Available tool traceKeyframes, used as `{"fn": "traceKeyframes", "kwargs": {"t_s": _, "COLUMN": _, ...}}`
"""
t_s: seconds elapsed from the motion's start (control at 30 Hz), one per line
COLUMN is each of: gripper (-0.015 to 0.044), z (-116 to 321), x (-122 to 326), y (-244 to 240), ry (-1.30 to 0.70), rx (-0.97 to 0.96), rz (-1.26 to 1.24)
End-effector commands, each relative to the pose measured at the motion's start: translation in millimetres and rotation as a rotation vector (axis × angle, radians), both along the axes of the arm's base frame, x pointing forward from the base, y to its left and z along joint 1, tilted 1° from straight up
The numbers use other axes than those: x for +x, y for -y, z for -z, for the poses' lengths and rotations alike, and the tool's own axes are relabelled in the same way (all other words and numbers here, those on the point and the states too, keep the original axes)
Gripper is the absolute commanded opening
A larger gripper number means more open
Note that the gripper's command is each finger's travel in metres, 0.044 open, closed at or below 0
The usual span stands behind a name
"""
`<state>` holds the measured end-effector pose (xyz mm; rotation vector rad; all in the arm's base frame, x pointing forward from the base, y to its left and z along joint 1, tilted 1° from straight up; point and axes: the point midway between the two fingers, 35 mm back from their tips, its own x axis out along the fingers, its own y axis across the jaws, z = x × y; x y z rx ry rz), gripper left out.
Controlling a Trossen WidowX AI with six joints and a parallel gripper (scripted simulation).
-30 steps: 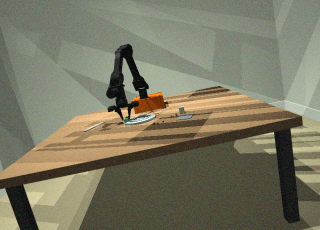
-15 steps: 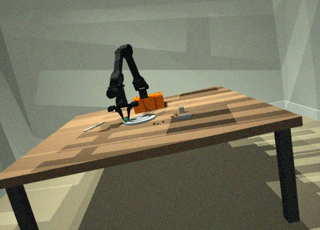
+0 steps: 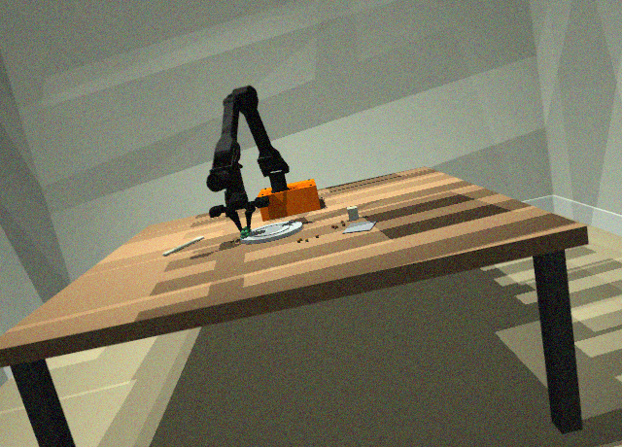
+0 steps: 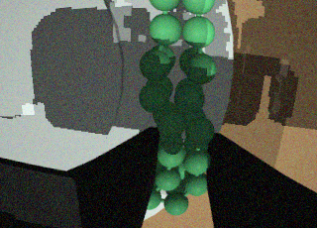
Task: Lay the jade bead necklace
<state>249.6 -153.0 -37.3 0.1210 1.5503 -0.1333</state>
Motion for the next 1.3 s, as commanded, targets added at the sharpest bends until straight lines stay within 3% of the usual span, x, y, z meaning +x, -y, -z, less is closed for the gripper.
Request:
{"fn": "traceKeyframes", "kwargs": {"t_s": 0.0, "gripper": 0.0000, "z": -0.3, "x": 0.2, "y": 0.1, "ry": 0.001, "rx": -0.001, "rz": 0.000}}
{"fn": "traceKeyframes", "kwargs": {"t_s": 0.93, "gripper": 0.0000, "z": -16.1, "x": -0.3, "y": -1.0, "ry": -0.003, "rx": 0.002, "rz": -0.005}}
{"fn": "traceKeyframes", "kwargs": {"t_s": 1.27, "gripper": 0.0000, "z": -16.1, "x": 13.1, "y": -29.7, "ry": -0.002, "rx": 0.005, "rz": -0.005}}
